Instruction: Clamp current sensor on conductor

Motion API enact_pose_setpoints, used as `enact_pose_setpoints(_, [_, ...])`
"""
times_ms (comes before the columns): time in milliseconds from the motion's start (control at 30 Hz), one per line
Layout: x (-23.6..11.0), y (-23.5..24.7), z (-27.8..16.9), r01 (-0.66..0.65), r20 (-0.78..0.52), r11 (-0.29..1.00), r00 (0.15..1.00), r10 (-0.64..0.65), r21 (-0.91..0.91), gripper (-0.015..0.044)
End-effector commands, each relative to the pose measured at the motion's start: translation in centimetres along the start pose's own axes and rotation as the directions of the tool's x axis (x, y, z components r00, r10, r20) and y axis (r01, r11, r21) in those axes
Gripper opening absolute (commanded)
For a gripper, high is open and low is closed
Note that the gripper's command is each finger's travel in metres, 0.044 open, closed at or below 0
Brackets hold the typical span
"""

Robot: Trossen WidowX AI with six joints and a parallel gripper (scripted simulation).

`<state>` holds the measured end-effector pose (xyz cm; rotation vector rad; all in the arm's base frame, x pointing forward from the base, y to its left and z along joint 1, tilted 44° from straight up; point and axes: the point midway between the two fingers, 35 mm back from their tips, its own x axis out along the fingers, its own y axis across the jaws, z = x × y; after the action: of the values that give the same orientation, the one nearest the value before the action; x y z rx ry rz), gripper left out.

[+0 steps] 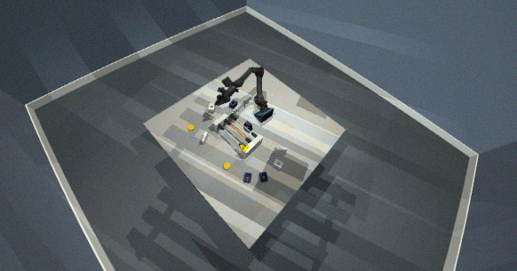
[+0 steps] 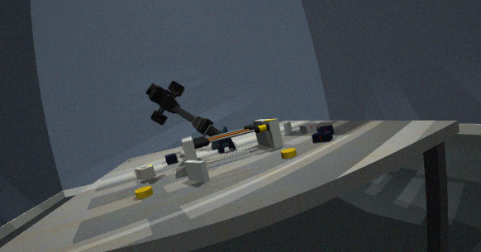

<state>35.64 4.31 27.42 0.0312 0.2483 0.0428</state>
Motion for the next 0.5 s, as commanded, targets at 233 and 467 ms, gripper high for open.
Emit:
enact_pose_setpoints(233, [6.3, 9.5, -10.7, -0.043, -0.503, 0.986, 0.863, -0.046, -0.163, 0.044])
enact_pose_setpoints(467, [7.3, 15.5, -17.7, -0.12, -0.678, 0.916, 0.71, -0.191, -0.384, 0.044])
